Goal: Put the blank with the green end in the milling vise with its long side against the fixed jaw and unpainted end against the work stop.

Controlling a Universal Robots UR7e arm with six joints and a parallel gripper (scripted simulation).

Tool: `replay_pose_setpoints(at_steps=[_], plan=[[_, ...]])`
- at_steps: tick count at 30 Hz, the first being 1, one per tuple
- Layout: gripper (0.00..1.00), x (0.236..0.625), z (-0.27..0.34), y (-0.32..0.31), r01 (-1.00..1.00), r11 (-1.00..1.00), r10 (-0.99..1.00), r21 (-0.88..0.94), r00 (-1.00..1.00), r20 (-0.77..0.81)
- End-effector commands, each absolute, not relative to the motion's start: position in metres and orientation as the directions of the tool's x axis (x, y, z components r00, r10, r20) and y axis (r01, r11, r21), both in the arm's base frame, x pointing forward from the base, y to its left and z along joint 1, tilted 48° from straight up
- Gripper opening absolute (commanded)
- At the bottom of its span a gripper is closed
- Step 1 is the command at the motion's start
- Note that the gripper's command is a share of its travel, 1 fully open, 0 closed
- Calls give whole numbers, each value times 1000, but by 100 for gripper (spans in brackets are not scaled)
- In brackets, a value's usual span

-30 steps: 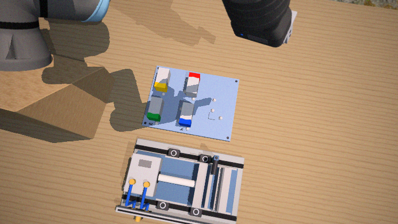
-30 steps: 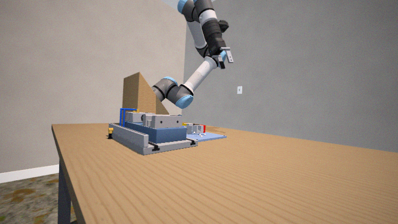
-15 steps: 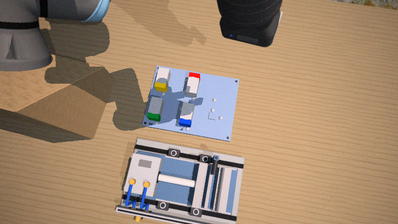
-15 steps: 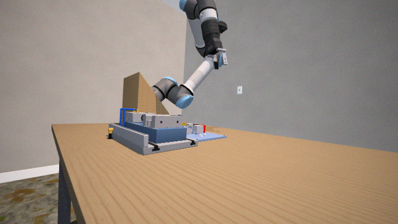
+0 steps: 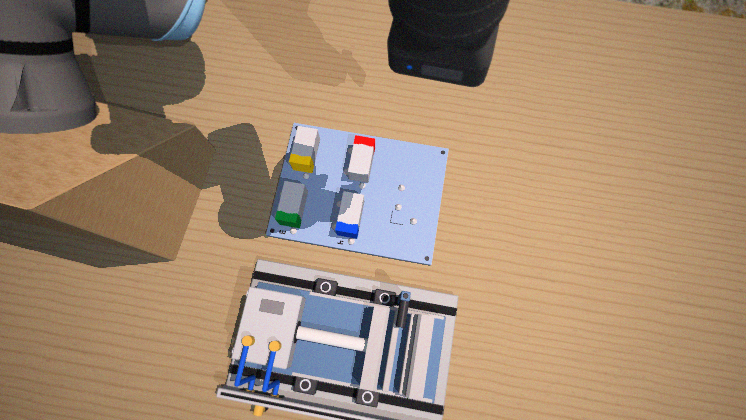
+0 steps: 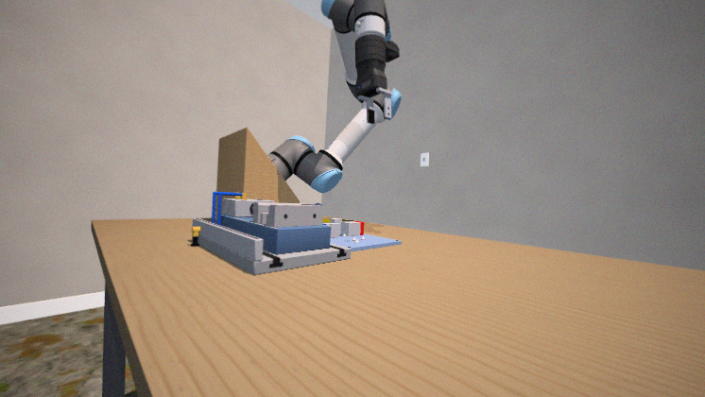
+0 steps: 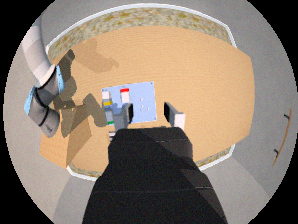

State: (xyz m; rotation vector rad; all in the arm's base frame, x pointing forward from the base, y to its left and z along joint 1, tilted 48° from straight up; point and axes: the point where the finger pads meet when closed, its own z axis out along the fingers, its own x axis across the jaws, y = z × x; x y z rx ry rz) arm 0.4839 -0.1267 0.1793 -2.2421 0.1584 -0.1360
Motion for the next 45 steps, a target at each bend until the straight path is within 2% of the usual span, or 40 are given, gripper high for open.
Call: replay_pose_setpoints(at_steps=[1,3,15,20,32,37,45], plan=[[100,458,171,-129,-33,-649,-109,-760,993,50],[100,439,165,-130,-8,-666,-70,-746,996,53],[100,439,165,-130,-8,-666,-70,-746,996,53],[100,383,148,-133,-8,-666,-70,-746,996,52],[100,383,148,-133,-8,-666,-70,-746,996,52],[100,346,136,-136,-8,-666,-70,-746,996,52],[100,346,136,-136,-8,-666,-70,-746,996,52]])
